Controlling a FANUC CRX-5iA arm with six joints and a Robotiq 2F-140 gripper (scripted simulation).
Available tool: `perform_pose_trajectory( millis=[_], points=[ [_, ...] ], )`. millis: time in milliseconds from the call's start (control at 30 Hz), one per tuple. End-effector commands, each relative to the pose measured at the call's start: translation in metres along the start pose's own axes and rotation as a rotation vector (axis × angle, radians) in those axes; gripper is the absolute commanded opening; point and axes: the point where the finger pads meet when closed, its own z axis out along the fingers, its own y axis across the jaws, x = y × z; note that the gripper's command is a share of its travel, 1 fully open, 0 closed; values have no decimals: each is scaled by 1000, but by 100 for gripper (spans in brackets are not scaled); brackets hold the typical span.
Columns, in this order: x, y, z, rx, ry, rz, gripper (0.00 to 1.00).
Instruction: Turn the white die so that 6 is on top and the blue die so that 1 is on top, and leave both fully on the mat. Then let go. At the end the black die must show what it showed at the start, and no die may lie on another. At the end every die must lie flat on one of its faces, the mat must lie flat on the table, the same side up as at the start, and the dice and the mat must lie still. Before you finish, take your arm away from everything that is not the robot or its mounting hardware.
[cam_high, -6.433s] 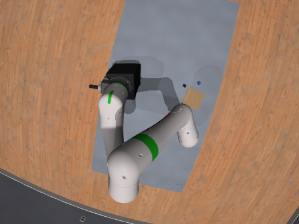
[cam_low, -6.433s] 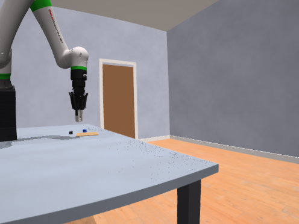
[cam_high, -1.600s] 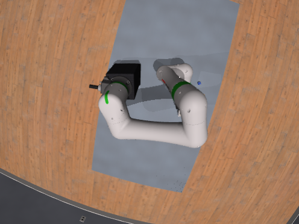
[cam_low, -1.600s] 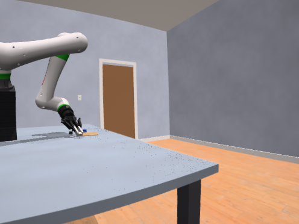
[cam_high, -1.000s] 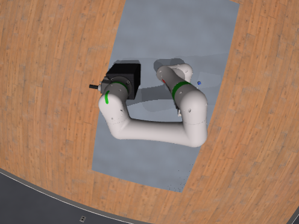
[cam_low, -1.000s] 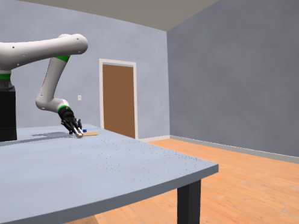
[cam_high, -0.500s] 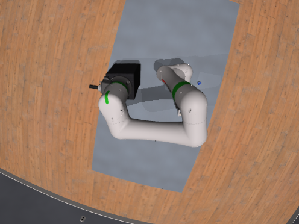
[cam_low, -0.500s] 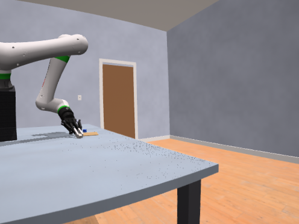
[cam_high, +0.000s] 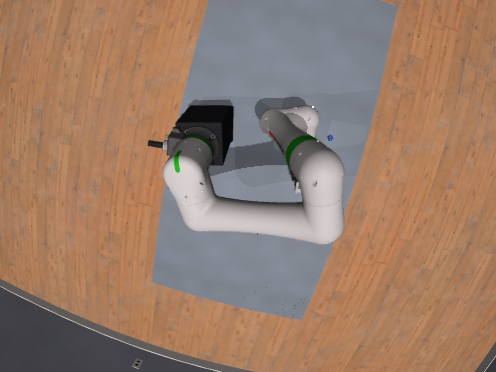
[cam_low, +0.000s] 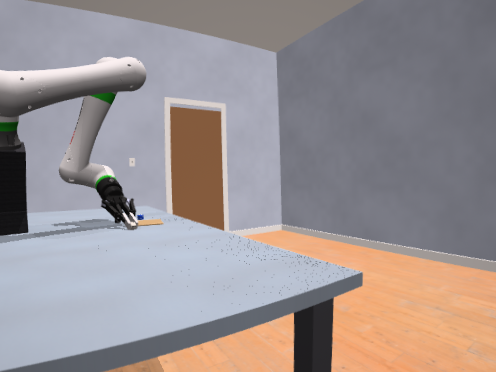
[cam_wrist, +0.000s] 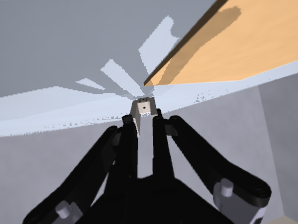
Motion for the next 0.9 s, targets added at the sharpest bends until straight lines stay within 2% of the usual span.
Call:
perform_pose_trajectory(
  millis=[0, 433, 767, 867],
  points=[
    [0, 0, 0, 0, 0, 0, 9],
    [0, 0, 0, 0, 0, 0, 9],
    [0, 0, 0, 0, 0, 0, 19],
    [0, 0, 0, 0, 0, 0, 19]
  ],
)
